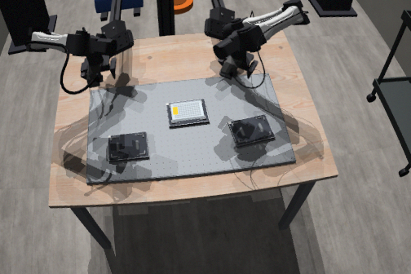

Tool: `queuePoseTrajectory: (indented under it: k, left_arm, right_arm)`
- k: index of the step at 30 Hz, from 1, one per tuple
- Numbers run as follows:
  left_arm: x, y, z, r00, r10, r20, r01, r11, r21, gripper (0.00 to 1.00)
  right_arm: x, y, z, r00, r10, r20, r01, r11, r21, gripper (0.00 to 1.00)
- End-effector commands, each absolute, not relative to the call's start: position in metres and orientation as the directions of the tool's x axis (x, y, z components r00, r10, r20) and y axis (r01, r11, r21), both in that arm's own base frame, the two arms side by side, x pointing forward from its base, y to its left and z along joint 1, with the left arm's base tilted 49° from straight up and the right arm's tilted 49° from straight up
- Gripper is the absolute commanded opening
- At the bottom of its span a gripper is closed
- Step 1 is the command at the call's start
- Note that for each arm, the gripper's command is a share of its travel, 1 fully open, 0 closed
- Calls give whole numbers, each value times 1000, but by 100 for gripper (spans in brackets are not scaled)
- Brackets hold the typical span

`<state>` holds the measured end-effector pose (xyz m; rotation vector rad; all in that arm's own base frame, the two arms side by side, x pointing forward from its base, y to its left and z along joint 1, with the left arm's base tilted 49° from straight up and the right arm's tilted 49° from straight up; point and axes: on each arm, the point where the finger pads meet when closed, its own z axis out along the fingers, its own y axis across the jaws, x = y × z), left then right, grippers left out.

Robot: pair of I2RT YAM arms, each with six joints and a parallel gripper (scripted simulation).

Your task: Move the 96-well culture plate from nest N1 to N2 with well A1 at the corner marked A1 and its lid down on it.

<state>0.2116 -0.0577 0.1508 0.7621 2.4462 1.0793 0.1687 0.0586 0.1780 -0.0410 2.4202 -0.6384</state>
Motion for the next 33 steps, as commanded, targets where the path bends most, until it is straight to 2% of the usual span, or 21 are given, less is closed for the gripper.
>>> queuePoseTrajectory:
  k: [1,4,16,28,33]
  left_arm:
    - [226,-69,136,-716,698,-16,447,474,759,100]
    - [228,-72,132,-700,714,10,470,451,759,100]
    - [261,-109,95,-468,838,280,694,154,703,100]
    - [284,-135,59,-216,841,496,811,-128,571,100]
    - [296,-147,41,-214,840,499,812,-131,569,100]
  right_arm:
    - [165,58,177,-820,-184,-542,164,831,-531,100]
    - [165,58,177,-820,-184,-542,164,831,-531,100]
    - [165,58,177,-820,-184,-542,164,831,-531,100]
    - [165,58,177,-820,-184,-542,164,831,-531,100]
    - [165,58,177,-820,-184,-542,164,831,-531,100]
